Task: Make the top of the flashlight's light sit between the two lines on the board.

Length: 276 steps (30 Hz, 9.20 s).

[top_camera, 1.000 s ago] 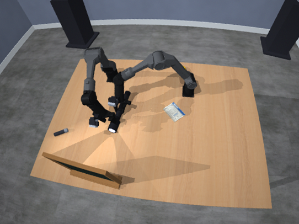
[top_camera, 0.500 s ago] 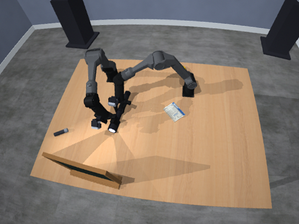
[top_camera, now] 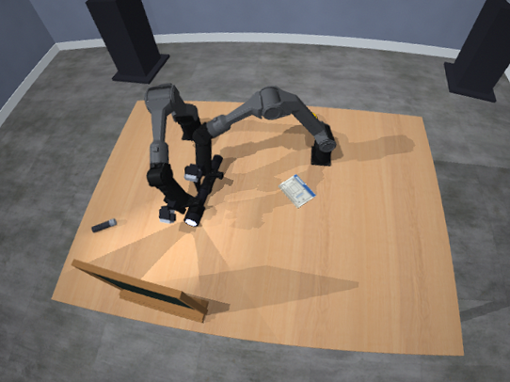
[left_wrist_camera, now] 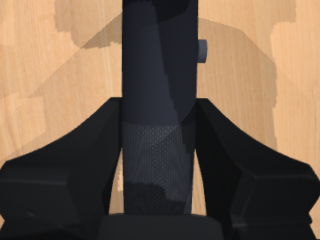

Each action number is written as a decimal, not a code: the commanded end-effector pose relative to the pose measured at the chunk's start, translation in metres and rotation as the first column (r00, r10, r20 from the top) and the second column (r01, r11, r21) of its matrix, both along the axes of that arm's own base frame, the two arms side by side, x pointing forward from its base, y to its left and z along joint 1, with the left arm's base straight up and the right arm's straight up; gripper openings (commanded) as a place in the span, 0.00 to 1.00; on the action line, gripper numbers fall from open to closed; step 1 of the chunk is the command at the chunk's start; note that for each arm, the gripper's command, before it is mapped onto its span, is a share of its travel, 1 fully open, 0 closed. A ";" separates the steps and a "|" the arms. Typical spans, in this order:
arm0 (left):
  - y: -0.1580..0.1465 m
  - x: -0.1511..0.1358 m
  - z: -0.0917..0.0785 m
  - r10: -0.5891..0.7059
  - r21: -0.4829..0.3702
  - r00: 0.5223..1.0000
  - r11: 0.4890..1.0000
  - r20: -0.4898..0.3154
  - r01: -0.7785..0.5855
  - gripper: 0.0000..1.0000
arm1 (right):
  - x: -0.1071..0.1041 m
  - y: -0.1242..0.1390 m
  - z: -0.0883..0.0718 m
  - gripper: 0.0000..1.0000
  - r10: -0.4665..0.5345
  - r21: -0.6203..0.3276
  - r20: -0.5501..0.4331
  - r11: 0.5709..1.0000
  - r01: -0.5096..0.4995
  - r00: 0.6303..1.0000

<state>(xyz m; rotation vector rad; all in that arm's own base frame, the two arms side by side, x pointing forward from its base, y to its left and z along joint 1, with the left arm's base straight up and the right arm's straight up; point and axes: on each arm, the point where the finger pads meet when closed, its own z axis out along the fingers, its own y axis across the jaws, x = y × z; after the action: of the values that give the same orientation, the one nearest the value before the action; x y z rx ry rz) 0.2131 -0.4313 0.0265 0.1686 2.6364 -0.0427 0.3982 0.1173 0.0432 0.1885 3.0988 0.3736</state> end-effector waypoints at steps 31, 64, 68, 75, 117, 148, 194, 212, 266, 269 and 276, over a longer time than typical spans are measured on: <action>0.000 0.000 0.001 0.000 -0.001 1.000 1.000 0.000 0.000 0.37 | 0.002 0.001 -0.012 0.65 -0.008 0.127 0.019 0.992 0.006 1.000; 0.000 0.000 0.001 0.000 -0.001 1.000 1.000 0.000 0.000 0.37 | -0.001 -0.004 0.008 1.00 -0.002 0.208 0.030 0.978 -0.005 1.000; 0.000 0.000 0.001 0.000 -0.001 1.000 1.000 0.000 0.000 0.37 | -0.002 -0.010 0.020 1.00 -0.002 0.208 0.030 0.978 -0.005 1.000; 0.000 0.000 0.001 0.000 -0.001 1.000 1.000 0.000 0.000 0.37 | -0.003 -0.015 0.031 1.00 -0.001 0.208 0.027 0.978 -0.004 1.000; 0.000 0.000 0.001 0.002 -0.001 1.000 1.000 0.000 -0.002 0.37 | -0.001 -0.006 0.024 1.00 -0.002 0.007 -0.002 1.000 0.002 1.000; 0.000 0.000 0.001 0.002 -0.001 1.000 1.000 0.000 -0.002 0.37 | 0.001 0.003 -0.011 0.65 -0.003 0.010 0.006 1.000 0.003 1.000; 0.000 0.000 0.001 0.002 -0.001 1.000 1.000 0.000 -0.002 0.37 | -0.002 -0.015 0.030 1.00 -0.009 0.153 0.017 0.988 0.006 1.000; 0.000 0.000 0.001 0.002 -0.001 1.000 1.000 0.000 -0.002 0.37 | 0.028 -0.031 0.023 1.00 -0.052 0.094 0.124 0.995 0.041 0.991; 0.000 0.000 0.001 0.002 -0.001 1.000 1.000 0.000 -0.002 0.37 | 0.223 -0.110 0.067 1.00 -0.016 -0.090 0.887 0.974 0.206 0.461; 0.000 0.000 0.001 0.002 -0.001 1.000 1.000 0.000 -0.002 0.37 | 0.229 -0.110 0.072 1.00 -0.006 -0.089 0.906 0.975 0.204 0.422; 0.000 0.000 0.001 0.002 -0.001 1.000 1.000 0.000 -0.002 0.37 | 0.247 -0.107 0.100 1.00 0.034 -0.076 0.973 0.981 0.179 0.229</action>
<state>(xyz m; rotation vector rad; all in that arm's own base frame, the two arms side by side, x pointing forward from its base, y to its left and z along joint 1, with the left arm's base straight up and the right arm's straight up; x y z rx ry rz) 0.2133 -0.4309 0.0264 0.1669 2.6367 -0.0413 0.6371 0.0095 0.1304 0.0765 1.8639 0.0882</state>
